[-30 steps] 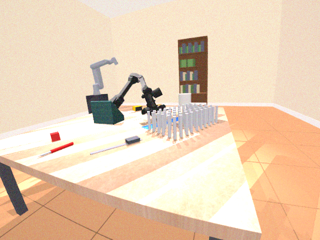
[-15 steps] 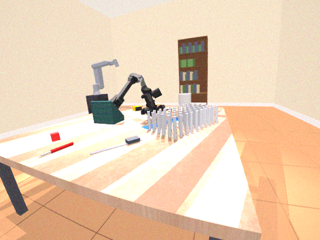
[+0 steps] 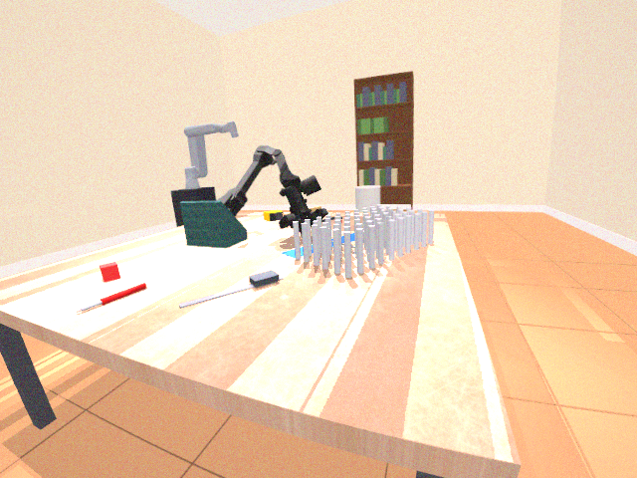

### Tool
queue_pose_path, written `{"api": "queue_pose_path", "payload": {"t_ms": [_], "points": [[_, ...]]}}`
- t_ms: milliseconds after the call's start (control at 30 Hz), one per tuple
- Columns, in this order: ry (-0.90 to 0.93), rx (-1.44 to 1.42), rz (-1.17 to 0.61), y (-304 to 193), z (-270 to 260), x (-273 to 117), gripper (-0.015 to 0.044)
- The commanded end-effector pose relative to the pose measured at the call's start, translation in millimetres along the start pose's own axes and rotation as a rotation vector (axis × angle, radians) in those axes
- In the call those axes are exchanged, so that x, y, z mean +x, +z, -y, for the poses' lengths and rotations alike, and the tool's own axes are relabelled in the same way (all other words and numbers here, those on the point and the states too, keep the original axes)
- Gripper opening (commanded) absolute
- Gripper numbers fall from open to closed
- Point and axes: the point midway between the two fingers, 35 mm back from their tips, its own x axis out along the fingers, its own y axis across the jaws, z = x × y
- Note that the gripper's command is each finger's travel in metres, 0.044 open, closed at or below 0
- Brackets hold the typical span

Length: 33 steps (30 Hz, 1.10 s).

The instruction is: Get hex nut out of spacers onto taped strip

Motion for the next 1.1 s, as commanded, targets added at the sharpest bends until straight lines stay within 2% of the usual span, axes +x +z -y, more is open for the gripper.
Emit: {"api": "queue_pose_path", "payload": {"t_ms": [0, 1067], "points": [[-0.003, 0.002, -0.004, 2, 1, -3, 0.0000], [-0.003, 0.004, -0.003, 19, 0, -13, 0.0000]]}}
